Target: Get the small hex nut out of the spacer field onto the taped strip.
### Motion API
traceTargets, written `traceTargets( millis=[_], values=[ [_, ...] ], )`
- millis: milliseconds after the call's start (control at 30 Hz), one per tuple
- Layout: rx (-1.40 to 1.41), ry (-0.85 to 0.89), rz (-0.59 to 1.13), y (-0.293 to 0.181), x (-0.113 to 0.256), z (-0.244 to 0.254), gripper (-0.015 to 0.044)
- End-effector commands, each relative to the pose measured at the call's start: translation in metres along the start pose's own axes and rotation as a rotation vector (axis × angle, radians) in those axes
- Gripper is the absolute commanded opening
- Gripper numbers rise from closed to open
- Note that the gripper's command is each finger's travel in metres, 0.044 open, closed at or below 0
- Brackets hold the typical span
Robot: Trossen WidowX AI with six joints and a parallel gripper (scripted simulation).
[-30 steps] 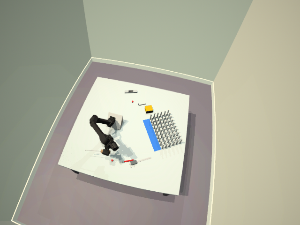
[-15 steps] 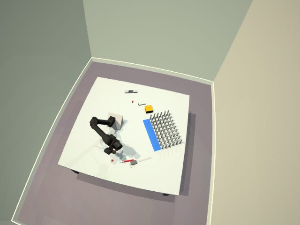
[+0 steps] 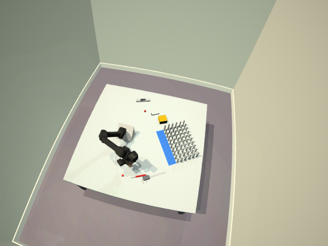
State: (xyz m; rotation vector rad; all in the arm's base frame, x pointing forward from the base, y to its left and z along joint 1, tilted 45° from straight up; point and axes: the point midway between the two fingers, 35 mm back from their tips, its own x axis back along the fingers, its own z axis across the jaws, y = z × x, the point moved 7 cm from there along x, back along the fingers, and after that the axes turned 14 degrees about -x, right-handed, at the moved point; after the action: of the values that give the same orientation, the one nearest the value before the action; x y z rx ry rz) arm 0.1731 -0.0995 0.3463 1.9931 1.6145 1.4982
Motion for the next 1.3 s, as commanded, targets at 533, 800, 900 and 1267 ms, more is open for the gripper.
traceTargets(
  millis=[533, 800, 900, 1267],
  values=[
    [-0.534, 0.19, 0.111, -0.009, 0.01, 0.061, 0.0],
    [-0.743, 0.233, 0.184, -0.015, 0.016, 0.082, 0.0],
    [-0.82, 0.246, 0.215, -0.018, 0.019, 0.09, 0.0],
    [-1.098, 0.26, 0.344, -0.03, 0.031, 0.116, 0.0]
  ],
)
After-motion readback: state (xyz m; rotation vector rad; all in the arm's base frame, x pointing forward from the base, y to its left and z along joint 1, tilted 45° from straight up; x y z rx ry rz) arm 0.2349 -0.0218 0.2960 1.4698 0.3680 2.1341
